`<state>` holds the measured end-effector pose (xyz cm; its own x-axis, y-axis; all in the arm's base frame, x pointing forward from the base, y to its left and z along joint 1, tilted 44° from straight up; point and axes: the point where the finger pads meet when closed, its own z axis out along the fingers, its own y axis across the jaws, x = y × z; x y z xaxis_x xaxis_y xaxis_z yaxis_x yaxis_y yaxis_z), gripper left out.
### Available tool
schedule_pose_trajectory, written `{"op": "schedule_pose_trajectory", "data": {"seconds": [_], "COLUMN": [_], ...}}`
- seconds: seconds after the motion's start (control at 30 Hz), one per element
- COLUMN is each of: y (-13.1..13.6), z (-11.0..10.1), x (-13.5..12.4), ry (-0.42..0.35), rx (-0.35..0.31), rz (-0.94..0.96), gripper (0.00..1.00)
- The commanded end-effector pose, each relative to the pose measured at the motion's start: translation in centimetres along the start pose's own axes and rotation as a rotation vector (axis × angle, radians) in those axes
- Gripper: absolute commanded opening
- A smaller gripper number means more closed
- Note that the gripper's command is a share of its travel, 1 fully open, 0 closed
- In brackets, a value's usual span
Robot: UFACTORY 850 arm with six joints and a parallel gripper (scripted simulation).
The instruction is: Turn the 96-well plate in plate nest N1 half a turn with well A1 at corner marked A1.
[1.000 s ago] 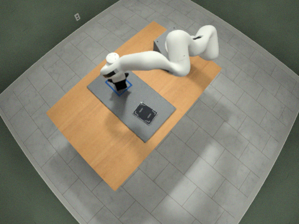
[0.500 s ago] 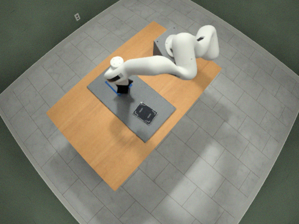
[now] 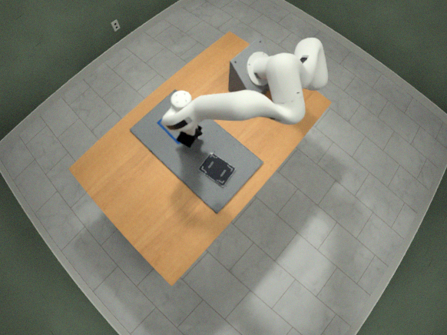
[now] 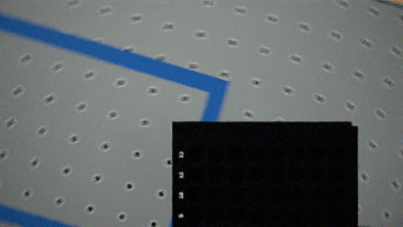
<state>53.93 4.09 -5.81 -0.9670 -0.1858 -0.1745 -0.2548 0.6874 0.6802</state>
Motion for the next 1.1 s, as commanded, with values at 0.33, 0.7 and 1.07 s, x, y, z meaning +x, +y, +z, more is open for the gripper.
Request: {"op": "schedule_pose_trajectory", "data": {"seconds": [0.33, 0.7, 1.07], "y": [4.6, 8.0, 10.9], "z": [-0.2, -0.3, -0.4], "x": [-1.7, -2.9, -3.9], "ry": [0.022, 0.021, 0.02], "rx": [0.005, 0.009, 0.012], "rz": [0.501, 0.868, 1.168], "gripper": [0.0, 0.0, 0.0]}}
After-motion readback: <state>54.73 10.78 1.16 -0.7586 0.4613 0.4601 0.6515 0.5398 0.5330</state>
